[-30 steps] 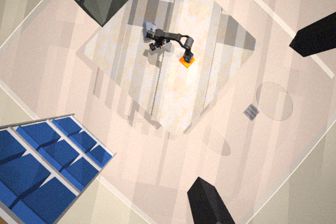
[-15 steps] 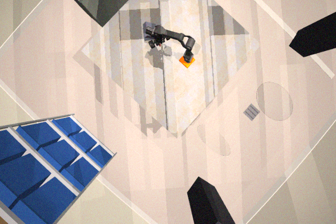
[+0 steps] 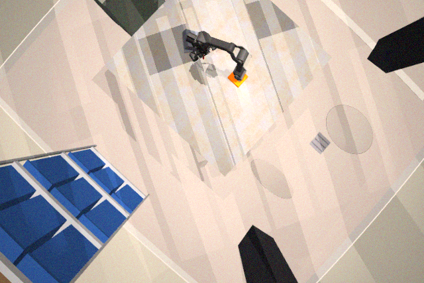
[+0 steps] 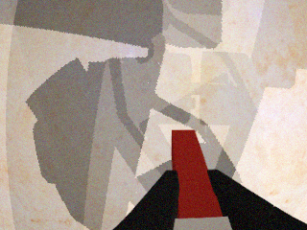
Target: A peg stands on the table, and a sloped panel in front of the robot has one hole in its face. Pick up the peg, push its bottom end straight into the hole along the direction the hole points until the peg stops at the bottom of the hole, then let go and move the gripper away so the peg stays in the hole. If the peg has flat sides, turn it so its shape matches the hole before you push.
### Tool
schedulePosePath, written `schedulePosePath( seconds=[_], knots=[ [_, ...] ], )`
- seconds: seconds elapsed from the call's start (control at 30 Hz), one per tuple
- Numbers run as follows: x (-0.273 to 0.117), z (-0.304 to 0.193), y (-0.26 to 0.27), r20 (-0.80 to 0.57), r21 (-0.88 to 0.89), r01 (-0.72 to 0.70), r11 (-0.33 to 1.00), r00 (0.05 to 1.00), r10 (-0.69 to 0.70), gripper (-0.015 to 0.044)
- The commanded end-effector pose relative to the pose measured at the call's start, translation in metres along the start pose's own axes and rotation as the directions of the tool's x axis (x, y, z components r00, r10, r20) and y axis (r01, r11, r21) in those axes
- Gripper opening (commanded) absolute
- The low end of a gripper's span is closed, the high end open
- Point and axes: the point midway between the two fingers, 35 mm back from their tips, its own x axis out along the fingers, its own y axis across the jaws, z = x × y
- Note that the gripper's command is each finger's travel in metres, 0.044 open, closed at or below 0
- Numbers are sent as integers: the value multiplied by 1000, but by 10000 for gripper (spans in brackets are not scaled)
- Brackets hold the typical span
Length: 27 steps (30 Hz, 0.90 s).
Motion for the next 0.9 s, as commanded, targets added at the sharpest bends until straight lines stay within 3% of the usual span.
schedulePosePath(
  seconds=[0.0,0.87],
  knots=[
    [-2,4,0,4,-26,-22,999,1000,22,0],
    [-7,24,-8,7,-194,-113,974,993,117,0]
  ],
)
